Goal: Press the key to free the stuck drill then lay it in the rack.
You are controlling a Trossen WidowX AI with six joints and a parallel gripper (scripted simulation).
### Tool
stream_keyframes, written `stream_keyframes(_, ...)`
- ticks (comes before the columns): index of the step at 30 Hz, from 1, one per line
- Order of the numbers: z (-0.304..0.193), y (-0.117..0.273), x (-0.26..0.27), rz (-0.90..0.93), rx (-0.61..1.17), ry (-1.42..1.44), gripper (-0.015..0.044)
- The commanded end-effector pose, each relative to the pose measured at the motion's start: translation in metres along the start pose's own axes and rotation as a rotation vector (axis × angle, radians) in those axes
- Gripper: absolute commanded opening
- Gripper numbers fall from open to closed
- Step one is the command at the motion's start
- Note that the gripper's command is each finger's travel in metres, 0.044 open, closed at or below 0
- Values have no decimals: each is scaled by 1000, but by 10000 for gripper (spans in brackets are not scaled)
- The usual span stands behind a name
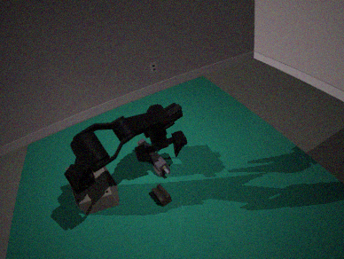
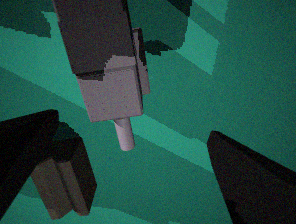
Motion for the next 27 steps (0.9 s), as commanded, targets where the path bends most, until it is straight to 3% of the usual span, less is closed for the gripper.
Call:
stream_keyframes(1, -38, -20, 9, 13, 26, 301, 440)
stream_keyframes(27, -36, -27, 9, 13, 26, 301, 440)
Point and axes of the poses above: the point midway between the two fingers, 35 mm back from their tips, its own y axis back along the fingers, its own x axis across the jaws, z = x × y, the point moved 6 cm from there along y, back along the fingers, and after that the axes turned 12 degrees about y, right-handed, at the moved point
